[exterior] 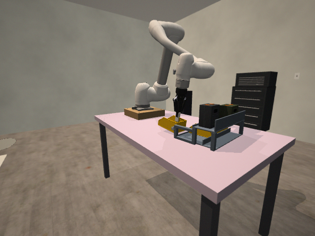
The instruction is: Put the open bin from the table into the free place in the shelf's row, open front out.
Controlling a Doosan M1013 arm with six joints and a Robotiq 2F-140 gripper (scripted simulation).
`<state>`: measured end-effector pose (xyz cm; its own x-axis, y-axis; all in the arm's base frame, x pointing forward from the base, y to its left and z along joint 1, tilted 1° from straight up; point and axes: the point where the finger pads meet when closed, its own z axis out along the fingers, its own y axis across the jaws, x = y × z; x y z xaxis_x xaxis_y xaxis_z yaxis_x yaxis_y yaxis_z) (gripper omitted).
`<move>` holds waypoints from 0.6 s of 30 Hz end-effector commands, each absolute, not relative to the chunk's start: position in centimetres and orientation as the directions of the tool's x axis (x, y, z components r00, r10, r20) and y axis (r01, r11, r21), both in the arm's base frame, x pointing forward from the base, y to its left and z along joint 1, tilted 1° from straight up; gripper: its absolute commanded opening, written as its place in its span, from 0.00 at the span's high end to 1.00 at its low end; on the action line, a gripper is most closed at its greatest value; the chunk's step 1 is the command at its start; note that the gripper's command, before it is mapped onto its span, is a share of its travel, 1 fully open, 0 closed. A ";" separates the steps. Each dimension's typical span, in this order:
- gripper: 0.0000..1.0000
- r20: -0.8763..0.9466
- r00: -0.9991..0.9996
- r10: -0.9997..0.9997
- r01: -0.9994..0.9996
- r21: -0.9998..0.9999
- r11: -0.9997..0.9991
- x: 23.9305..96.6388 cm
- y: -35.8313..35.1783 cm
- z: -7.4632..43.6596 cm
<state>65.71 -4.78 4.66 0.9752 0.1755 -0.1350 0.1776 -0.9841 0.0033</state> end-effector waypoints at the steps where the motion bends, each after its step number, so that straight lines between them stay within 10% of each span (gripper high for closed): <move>1: 1.00 -0.135 0.975 0.176 0.178 0.003 -0.984 65.9 -4.7 4.7; 18: 1.00 -0.135 0.975 0.176 0.178 0.003 -0.984 67.2 -4.5 4.7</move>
